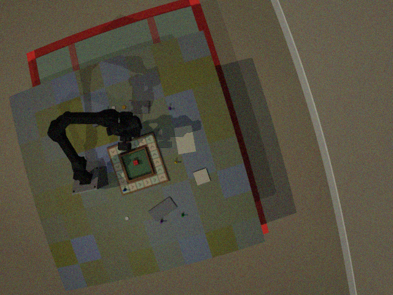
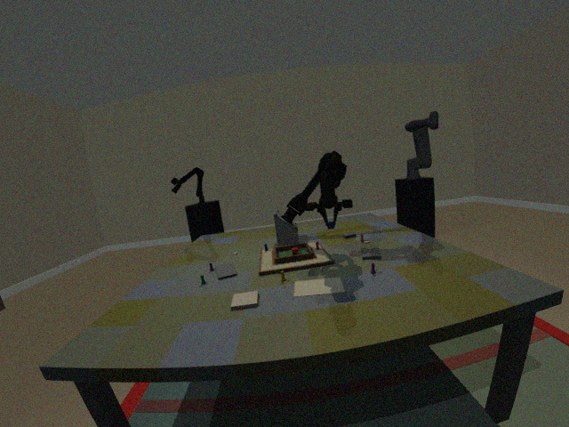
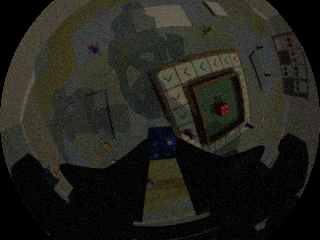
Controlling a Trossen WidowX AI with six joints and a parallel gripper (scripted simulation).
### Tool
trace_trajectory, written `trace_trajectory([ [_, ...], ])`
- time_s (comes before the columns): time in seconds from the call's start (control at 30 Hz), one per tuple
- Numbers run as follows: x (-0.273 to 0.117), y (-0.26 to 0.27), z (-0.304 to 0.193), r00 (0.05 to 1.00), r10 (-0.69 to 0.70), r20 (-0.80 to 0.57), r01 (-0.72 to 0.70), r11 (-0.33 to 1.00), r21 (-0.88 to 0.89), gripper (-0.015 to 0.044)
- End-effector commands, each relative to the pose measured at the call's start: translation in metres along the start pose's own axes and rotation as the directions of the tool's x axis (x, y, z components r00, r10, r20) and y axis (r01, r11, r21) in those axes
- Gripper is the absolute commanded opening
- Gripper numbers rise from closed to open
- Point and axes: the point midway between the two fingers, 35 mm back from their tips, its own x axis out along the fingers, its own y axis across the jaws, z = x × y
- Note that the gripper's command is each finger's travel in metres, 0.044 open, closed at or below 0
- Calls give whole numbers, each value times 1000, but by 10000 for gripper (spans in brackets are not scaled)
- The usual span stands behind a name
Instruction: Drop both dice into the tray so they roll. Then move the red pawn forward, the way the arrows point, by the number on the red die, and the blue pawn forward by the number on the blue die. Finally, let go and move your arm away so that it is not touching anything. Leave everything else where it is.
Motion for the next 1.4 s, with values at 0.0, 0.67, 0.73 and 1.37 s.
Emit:
trace_trajectory([
  [0.0,6,-19,11,1000,-10,-4,10,993,121,0],
  [0.67,23,-124,45,1000,-21,-4,18,722,692,0],
  [0.73,24,-138,42,1000,-22,-4,18,679,734,0],
  [1.37,37,-220,-4,1000,-7,-15,16,317,948,0],
])
